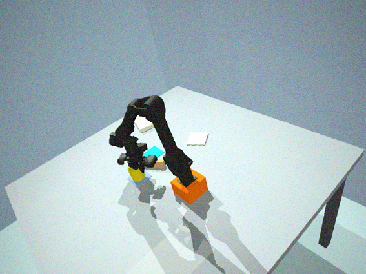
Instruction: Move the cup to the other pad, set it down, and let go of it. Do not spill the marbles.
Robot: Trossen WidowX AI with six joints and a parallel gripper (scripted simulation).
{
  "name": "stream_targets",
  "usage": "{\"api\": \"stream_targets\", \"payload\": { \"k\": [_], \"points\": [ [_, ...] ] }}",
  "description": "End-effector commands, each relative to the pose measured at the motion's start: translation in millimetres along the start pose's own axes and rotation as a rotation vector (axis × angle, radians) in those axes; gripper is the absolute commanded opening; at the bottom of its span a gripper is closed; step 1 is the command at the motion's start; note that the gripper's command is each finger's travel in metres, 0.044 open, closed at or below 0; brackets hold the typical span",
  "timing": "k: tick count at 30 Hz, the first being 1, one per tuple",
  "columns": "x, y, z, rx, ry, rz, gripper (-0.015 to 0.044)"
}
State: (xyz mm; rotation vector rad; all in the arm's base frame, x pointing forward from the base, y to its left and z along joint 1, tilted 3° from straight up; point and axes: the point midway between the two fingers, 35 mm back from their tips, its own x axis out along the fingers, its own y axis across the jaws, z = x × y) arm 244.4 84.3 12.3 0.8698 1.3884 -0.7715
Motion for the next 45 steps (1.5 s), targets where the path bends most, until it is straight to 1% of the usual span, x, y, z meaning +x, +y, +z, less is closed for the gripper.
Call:
{"api": "stream_targets", "payload": {
  "k": [1,16,36,45],
  "points": [
    [-6,2,0,0.0,0.0,0.003,0.0],
    [-63,-3,1,0.003,0.004,0.003,0.0],
    [-60,-5,1,0.005,0.0,-0.002,0.0],
    [-60,-5,14,0.004,0.001,-0.001,0.0]
  ]
}}
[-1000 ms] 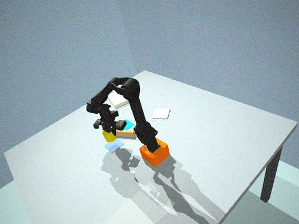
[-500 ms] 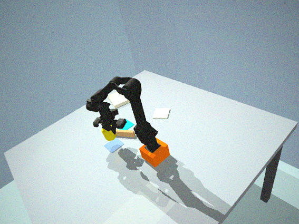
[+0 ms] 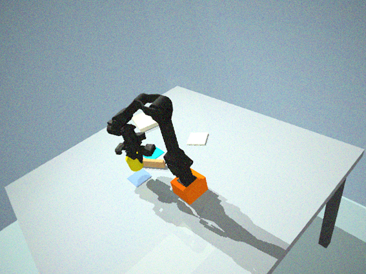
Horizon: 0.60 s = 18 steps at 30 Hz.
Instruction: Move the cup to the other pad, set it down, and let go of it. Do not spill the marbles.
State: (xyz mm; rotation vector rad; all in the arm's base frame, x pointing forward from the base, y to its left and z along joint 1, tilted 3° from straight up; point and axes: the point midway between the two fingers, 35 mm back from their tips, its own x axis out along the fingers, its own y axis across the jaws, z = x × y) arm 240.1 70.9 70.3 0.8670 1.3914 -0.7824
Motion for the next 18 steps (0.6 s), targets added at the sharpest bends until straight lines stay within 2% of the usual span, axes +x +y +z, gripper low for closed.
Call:
{"api": "stream_targets", "payload": {
  "k": [1,18],
  "points": [
    [-1,2,7,0.0,0.002,0.009,0.0],
    [-1,1,39,-0.001,0.001,0.011,0.0]
  ]
}}
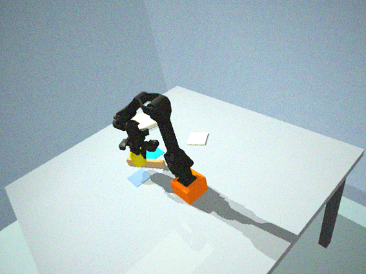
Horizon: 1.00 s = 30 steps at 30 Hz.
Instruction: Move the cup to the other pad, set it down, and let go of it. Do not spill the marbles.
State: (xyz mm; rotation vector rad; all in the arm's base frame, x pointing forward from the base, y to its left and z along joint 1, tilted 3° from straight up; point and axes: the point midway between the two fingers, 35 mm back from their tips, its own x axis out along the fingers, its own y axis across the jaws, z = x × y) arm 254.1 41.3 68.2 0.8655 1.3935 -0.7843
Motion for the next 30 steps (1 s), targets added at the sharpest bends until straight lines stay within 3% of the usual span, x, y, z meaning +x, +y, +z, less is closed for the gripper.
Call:
{"api": "stream_targets", "payload": {
  "k": [1,30],
  "points": [
    [-2,3,8,-0.001,0.0,0.014,0.0],
    [-4,3,72,-0.002,-0.005,0.015,0.0]
  ]
}}
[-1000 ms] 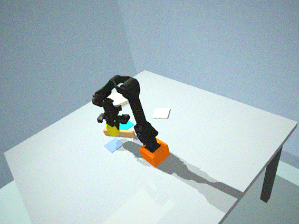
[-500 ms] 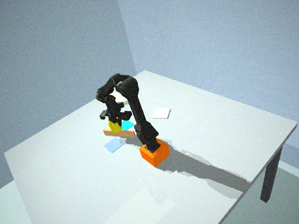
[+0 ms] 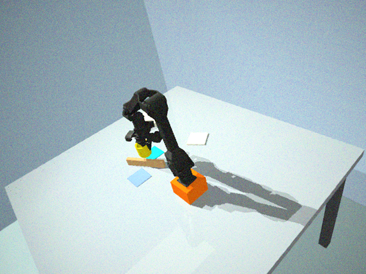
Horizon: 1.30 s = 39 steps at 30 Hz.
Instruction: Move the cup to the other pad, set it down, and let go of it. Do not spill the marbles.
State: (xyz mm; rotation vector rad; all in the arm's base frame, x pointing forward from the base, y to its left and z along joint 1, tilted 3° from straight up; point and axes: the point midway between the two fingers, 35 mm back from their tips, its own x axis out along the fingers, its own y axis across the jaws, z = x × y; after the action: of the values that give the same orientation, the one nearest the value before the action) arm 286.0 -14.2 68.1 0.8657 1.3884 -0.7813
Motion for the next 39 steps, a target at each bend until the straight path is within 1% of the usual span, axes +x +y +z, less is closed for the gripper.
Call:
{"api": "stream_targets", "payload": {
  "k": [1,27,39],
  "points": [
    [-3,3,11,-0.001,-0.001,0.01,0.0],
    [-9,7,68,-0.001,-0.006,0.011,0.0],
    [6,7,69,-0.001,-0.006,0.011,0.0]
  ]
}}
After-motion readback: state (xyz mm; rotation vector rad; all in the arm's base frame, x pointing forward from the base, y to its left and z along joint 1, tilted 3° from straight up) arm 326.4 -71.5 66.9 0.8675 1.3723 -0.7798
